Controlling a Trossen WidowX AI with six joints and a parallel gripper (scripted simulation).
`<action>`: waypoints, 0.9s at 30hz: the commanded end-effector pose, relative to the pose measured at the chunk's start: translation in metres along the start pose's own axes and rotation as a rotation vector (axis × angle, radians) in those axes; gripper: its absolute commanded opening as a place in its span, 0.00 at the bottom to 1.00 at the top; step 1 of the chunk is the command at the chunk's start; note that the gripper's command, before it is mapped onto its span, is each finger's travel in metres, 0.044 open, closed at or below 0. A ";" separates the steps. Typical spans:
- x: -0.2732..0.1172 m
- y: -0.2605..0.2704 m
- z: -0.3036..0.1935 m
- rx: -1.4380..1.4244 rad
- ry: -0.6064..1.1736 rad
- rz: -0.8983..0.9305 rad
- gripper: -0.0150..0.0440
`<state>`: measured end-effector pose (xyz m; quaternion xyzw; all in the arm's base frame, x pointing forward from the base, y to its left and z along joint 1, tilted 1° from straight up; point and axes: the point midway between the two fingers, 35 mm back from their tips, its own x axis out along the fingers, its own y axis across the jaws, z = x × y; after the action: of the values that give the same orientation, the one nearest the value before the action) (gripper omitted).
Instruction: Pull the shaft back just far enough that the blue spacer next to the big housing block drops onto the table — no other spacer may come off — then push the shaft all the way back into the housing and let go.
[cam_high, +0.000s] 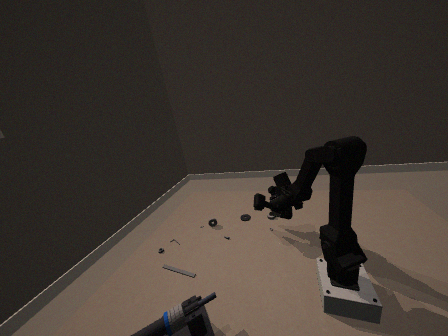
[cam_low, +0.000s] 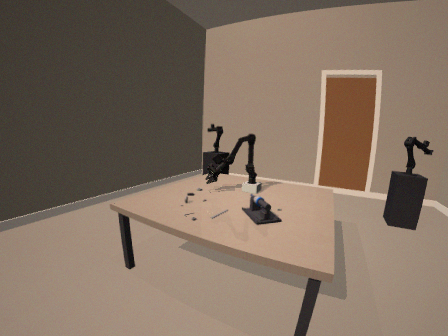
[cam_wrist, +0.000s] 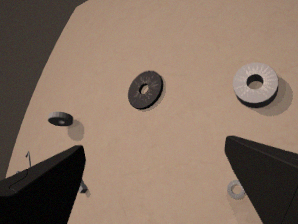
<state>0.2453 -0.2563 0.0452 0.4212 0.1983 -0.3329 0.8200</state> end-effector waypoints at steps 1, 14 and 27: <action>0.001 0.002 -0.002 0.011 0.005 0.006 0.98; -0.005 0.140 -0.148 0.780 0.523 0.165 1.00; -0.071 0.196 -0.277 1.293 1.018 -0.173 1.00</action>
<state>0.3390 0.0181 0.0439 0.8704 0.2891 -0.1872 0.3517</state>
